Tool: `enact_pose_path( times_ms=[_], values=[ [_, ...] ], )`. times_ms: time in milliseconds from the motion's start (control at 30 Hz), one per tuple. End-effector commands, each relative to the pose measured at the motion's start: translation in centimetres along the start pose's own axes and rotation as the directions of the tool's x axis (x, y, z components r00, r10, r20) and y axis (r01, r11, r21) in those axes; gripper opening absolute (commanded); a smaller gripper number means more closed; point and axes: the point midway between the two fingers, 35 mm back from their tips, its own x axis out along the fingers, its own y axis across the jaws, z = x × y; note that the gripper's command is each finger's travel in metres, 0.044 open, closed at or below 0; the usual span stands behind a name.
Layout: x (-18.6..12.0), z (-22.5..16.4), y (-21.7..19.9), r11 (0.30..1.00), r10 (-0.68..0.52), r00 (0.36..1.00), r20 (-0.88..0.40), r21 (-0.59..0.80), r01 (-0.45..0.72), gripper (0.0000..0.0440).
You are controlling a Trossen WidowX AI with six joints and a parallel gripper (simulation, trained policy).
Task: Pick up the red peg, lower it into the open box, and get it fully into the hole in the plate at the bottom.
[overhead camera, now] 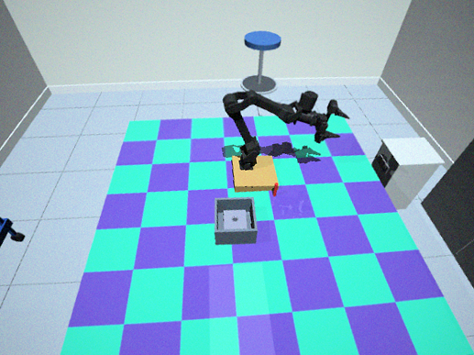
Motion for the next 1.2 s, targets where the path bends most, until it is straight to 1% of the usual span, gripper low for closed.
enact_pose_path(
  times_ms=[0, 133, 267, 400, 533, 700, 833, 1000, 1167],
  values=[
    [0.4, 2.6, -0.3, 0.996, -0.057, 0.997, 0.045, -0.060, 0.059, 0.0440],
    [0.6, 6.4, -1.1, 0.979, -0.146, 0.983, 0.112, -0.127, 0.160, 0.0440],
    [0.1, 10.2, -1.9, 0.949, -0.237, 0.955, 0.177, -0.170, 0.267, 0.0440],
    [-1.0, 13.7, -2.9, 0.910, -0.329, 0.914, 0.237, -0.181, 0.374, 0.0440],
    [-2.6, 16.7, -4.4, 0.861, -0.428, 0.858, 0.285, -0.159, 0.483, 0.0440],
    [-5.1, 19.7, -6.8, 0.786, -0.561, 0.762, 0.322, -0.083, 0.613, 0.0440],
    [-7.4, 21.3, -8.7, 0.714, -0.661, 0.674, 0.329, 0.001, 0.700, 0.0440],
    [-10.1, 22.3, -11.1, 0.611, -0.771, 0.556, 0.311, 0.114, 0.784, 0.0440],
    [-12.5, 22.4, -13.4, 0.496, -0.859, 0.436, 0.267, 0.225, 0.839, 0.0440]
  ],
)
